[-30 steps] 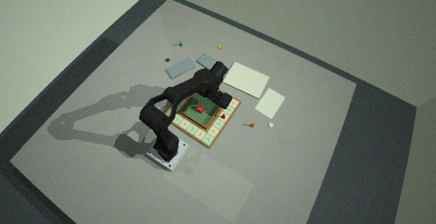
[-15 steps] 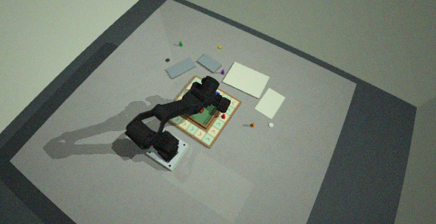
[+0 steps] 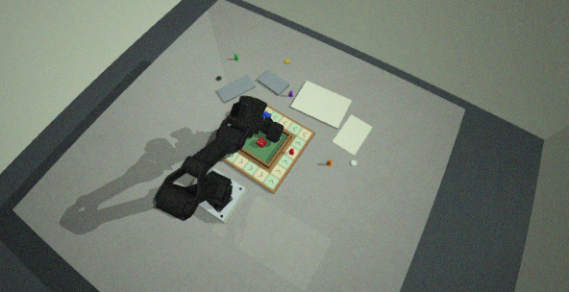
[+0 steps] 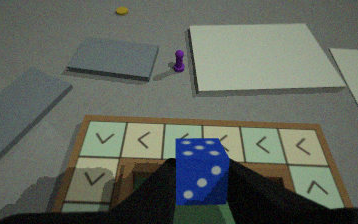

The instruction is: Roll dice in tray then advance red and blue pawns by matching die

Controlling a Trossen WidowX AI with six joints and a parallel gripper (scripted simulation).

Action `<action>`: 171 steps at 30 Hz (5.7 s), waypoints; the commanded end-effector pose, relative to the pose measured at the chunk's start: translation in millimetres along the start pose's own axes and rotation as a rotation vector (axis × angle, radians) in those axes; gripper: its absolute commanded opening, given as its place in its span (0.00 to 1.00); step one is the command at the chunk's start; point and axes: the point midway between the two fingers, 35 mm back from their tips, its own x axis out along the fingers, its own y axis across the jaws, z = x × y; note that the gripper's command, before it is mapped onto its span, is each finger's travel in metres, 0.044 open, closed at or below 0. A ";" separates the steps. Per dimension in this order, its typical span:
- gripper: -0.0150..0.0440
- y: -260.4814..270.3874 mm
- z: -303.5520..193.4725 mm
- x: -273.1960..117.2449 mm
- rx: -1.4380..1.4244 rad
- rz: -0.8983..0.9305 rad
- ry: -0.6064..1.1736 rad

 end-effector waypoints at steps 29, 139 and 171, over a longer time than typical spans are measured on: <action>0.70 17.3 6.9 -21.9 0.004 -0.002 -0.011; 0.25 -131.7 -29.4 18.6 -0.382 0.160 0.826; 0.25 -73.3 38.8 24.3 -0.377 0.165 0.825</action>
